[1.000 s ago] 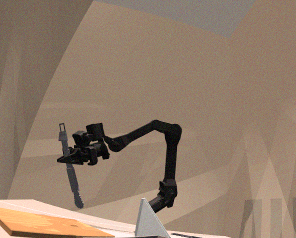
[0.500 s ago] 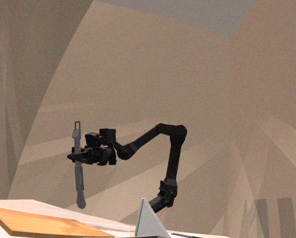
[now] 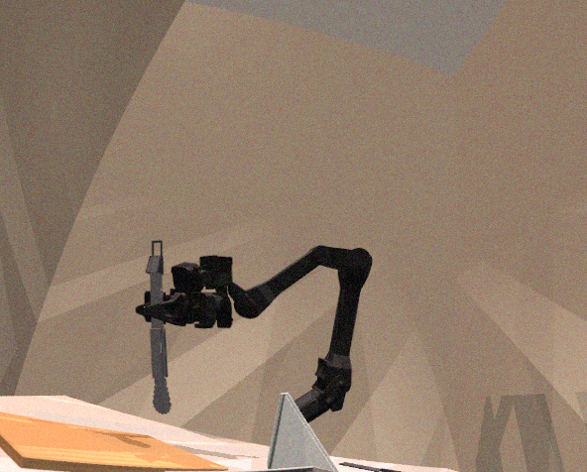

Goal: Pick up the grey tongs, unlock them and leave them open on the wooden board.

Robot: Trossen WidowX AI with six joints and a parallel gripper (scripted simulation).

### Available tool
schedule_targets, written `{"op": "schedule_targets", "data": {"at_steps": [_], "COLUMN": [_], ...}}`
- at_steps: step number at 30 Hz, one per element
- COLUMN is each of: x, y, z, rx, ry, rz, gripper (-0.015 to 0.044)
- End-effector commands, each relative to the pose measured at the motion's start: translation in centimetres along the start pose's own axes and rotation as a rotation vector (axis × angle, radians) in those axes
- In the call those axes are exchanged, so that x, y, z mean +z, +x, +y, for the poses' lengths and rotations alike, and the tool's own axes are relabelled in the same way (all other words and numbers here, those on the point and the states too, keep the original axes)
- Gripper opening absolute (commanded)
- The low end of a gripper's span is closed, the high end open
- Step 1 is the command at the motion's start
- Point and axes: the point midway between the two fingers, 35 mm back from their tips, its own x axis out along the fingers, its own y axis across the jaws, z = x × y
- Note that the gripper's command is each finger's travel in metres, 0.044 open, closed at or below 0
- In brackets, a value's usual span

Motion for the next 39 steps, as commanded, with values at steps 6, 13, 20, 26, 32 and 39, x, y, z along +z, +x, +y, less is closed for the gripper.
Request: {"op": "schedule_targets", "data": {"at_steps": [6,13,20,26,32,39], "x": [0.1,0.1,0.1,0.0,-0.2,-0.6], "y": [0.0,0.0,0.0,0.7,2.0,3.4], "z": [0.1,0.1,0.1,-0.4,-1.0,-1.7], "rx": [0.005,0.005,0.005,-0.002,-0.013,-0.026], "ry": [0.002,0.002,0.002,0.008,0.016,0.025], "rz": [-0.004,-0.004,-0.004,0.035,0.105,0.191], "gripper": [-0.0150,-0.0150,-0.0150,-0.0150,-0.0150,-0.0150]}}
